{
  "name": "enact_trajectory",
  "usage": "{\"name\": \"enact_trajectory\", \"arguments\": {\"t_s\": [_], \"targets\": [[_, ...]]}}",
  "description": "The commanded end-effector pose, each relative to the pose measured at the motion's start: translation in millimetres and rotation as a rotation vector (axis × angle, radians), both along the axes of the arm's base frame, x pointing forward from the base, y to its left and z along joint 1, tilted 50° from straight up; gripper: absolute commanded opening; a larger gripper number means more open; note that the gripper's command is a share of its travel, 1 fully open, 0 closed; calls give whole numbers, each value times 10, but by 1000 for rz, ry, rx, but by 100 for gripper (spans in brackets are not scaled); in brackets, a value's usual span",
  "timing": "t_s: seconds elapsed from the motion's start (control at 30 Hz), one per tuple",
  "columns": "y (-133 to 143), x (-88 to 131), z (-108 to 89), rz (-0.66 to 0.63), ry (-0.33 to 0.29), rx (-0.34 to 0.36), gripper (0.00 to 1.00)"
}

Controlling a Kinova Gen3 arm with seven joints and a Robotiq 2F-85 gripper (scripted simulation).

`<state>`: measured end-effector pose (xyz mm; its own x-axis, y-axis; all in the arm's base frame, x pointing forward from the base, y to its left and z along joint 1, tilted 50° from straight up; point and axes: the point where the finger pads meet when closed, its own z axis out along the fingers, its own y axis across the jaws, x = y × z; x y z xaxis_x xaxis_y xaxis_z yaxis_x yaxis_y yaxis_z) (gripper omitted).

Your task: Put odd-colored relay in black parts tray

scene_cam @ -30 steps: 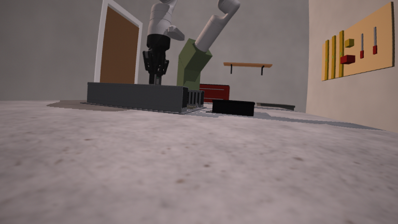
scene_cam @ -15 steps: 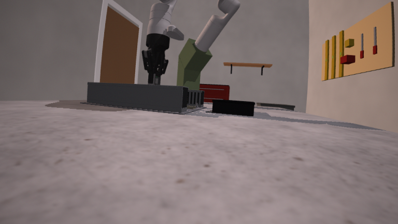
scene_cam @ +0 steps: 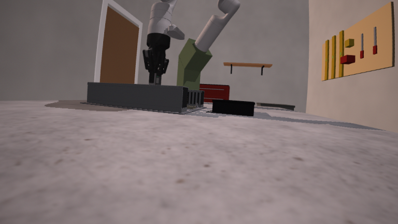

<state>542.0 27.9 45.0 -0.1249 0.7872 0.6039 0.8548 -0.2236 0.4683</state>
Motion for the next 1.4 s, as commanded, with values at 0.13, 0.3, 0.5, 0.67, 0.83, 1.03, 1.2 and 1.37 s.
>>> {"name": "enact_trajectory", "arguments": {"t_s": [0.13, 0.3, 0.5, 0.67, 0.83, 1.03, 1.2, 1.37], "targets": [[-6, -27, 20, 9, -3, 0, 0], [-6, -27, 20, 9, -3, 0, 0], [-6, -27, 20, 9, -3, 0, 0], [-6, -27, 20, 9, -3, 0, 0], [-6, -27, 20, 9, -3, 0, 0], [-6, -27, 20, 9, -3, 0, 0], [-7, -28, 21, 9, -3, 0, 0], [-38, -62, 58, 9, -3, 0, 0]]}}
